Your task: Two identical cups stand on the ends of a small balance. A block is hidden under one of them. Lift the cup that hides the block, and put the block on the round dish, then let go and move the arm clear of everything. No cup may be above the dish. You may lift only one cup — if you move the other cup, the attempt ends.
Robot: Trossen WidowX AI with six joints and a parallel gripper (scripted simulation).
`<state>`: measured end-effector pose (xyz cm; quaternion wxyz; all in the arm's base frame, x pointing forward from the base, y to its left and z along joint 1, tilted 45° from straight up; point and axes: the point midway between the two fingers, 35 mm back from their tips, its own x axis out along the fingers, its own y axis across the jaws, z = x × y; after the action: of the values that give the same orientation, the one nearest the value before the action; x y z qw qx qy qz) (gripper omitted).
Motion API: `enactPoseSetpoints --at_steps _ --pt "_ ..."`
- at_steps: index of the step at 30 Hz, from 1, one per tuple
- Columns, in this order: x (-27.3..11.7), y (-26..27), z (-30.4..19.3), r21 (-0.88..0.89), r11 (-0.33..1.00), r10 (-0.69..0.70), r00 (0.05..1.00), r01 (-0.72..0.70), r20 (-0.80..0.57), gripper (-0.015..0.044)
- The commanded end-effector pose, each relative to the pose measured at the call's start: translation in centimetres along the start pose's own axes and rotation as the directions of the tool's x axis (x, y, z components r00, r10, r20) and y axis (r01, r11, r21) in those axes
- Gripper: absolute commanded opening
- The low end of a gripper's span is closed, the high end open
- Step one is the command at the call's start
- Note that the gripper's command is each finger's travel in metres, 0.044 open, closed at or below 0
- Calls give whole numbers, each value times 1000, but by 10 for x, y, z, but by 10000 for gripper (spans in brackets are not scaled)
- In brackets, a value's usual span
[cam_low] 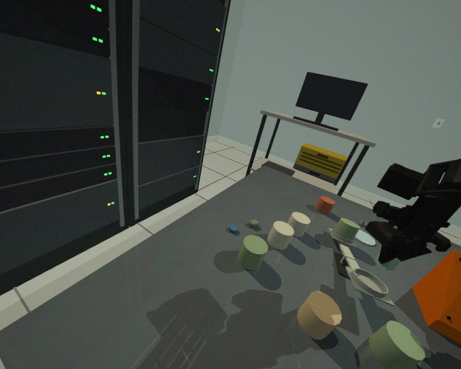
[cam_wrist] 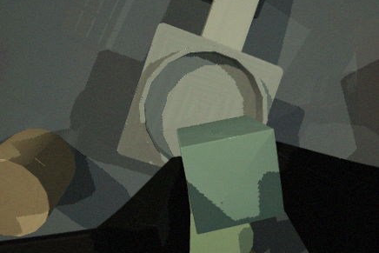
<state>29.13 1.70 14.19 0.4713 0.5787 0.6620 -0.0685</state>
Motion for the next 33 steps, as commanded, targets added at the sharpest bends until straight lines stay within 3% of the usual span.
enactPoseSetpoints --at_steps 1,7,33 --pt "-23 -2 -2 -4 1000 0 1000 0 2 0" --pt "-24 -2 1 -4 1000 0 1000 0 4 0" --pt "-16 -45 100 12 1000 -8 999 7 49 0"
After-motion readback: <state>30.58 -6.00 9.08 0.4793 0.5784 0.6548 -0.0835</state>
